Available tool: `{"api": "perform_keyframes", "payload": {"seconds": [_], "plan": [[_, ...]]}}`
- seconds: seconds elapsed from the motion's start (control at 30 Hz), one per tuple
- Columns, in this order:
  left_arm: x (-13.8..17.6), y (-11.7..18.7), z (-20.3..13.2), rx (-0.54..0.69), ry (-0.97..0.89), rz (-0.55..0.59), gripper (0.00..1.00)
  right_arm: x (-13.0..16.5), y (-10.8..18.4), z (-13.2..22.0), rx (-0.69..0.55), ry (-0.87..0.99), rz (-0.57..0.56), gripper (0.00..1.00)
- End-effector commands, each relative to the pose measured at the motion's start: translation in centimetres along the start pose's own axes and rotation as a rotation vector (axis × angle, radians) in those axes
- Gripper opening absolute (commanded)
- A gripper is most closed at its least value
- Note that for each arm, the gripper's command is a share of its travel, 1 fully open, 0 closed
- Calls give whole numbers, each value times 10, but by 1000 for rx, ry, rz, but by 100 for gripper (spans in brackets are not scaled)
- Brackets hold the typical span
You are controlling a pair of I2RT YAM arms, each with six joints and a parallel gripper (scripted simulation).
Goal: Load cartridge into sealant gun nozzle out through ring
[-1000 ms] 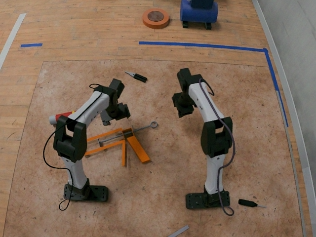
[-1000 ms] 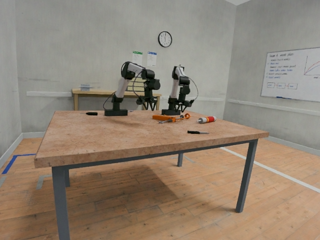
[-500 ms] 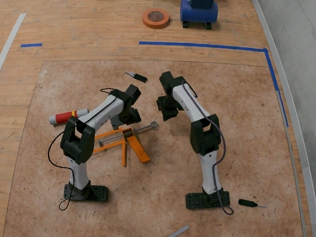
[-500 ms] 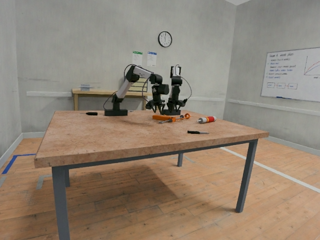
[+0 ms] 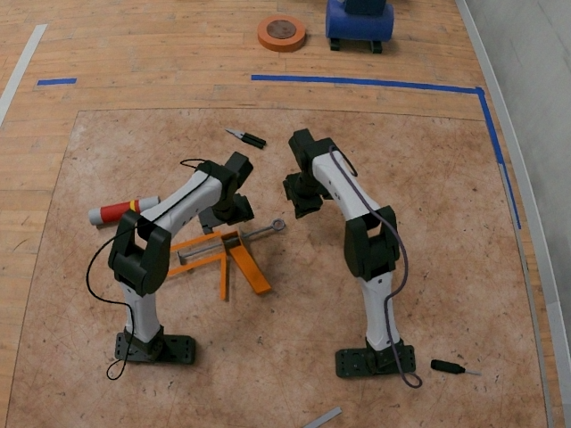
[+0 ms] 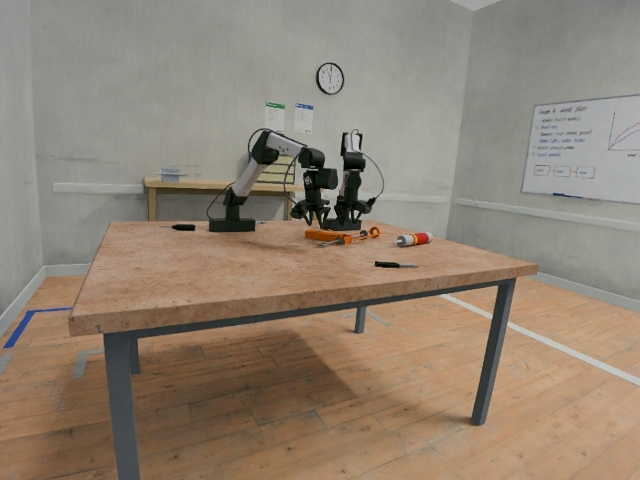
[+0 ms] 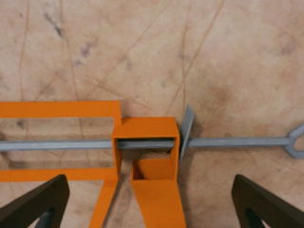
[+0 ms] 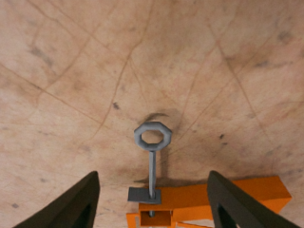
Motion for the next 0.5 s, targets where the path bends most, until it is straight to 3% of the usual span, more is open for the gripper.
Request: {"api": "perform_keyframes", "payload": {"seconds": [0.0, 0.13, 0.27, 0.47], "plan": [[-6, -4, -1, 32, -3, -33, 92, 8, 18, 3, -62, 26, 15, 62], [-6, -31, 2, 6, 0, -3, 92, 8, 18, 3, -62, 26, 15, 62], [-3, -27, -1, 3, -9, 6, 92, 8, 18, 3, -62, 26, 15, 62], [-1, 2, -3, 22, 3, -22, 92, 8, 18, 3, -62, 26, 15, 62]]}}
Point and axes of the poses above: on each arm, the point where the finger pads meet when closed, its own y axis back along the fingers, its own z axis across the jaws, x = y × z, the point moved 5 cm from there along y, back along the fingers, and after that the axes turned 14 degrees about -y, right-handed, at the moved point
